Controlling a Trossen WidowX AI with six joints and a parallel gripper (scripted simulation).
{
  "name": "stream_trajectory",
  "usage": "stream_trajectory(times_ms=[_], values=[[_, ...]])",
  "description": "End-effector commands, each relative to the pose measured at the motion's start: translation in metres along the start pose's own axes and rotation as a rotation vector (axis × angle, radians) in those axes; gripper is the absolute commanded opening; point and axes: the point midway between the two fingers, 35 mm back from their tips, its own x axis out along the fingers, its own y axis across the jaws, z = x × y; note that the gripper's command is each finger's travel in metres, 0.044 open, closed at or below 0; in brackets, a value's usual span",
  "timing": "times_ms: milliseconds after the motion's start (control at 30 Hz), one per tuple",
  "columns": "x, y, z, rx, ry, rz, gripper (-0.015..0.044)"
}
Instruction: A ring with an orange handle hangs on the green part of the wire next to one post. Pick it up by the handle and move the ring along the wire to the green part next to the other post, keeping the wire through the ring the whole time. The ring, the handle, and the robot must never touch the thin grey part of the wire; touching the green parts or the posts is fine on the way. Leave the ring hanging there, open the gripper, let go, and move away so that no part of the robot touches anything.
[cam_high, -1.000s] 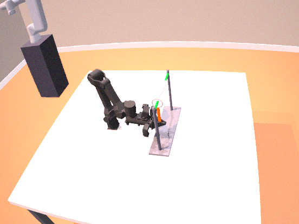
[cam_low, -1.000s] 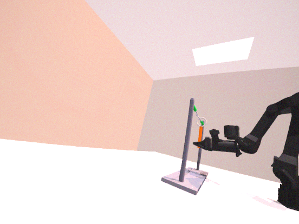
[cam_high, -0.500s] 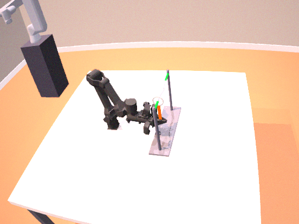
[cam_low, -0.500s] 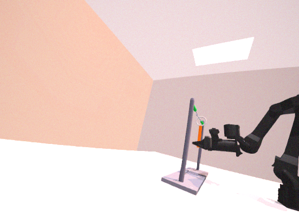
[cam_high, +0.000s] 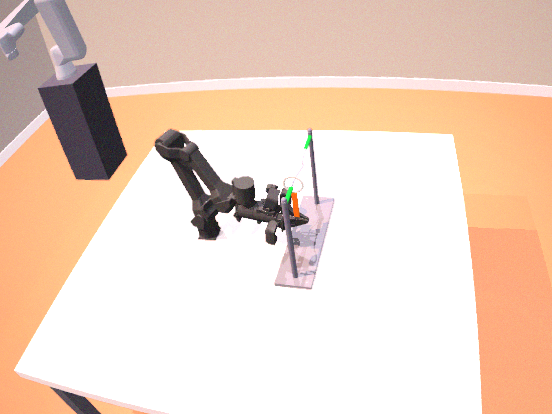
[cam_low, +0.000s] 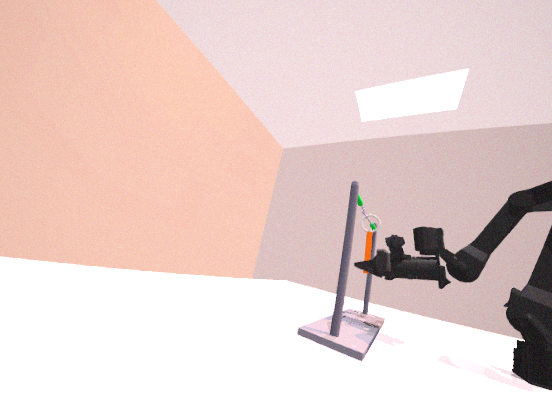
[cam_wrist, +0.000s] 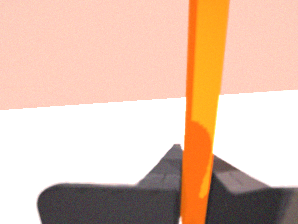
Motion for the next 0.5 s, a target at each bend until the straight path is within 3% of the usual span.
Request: stream_trajectory(times_ms=[0,467], values=[[-0.004,0.005,0.001,0.019,0.027,-0.012,-0.015],[-0.028,0.039,0.005,0.191,0.241,-0.085,-0.015]])
